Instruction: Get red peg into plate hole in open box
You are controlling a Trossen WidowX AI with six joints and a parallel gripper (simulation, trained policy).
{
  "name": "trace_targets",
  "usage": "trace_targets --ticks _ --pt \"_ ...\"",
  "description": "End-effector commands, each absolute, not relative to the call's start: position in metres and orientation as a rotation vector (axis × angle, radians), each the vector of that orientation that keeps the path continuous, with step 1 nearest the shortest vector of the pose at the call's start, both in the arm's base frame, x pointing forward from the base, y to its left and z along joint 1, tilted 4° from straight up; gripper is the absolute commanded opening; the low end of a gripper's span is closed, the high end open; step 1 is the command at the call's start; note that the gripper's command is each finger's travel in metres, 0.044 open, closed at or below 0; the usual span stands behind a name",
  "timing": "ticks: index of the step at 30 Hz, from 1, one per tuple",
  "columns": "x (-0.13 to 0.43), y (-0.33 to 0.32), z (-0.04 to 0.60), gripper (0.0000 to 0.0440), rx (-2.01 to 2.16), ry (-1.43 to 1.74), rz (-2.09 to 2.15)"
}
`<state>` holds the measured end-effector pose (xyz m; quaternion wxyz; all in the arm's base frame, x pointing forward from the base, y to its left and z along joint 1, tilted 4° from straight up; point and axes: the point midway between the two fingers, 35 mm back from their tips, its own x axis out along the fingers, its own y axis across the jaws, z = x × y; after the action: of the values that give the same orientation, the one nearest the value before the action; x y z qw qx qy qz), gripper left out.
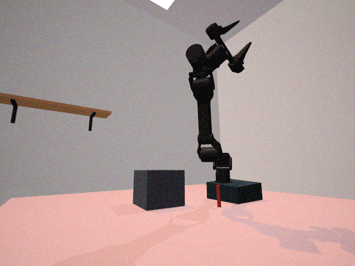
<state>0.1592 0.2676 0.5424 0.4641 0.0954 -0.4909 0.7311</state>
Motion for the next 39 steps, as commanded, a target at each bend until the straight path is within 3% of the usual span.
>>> trace_targets --ticks 1,3,20,39 --pt "0.153 0.266 0.545 0.0419 0.237 -1.232 1.798" --pt "0.138 0.261 0.550 0.0440 0.254 -1.284 1.810" --pt "0.005 0.199 0.589 0.0436 0.710 -1.344 2.257" --pt "-0.076 0.092 0.603 0.0435 1.154 -1.220 2.850"
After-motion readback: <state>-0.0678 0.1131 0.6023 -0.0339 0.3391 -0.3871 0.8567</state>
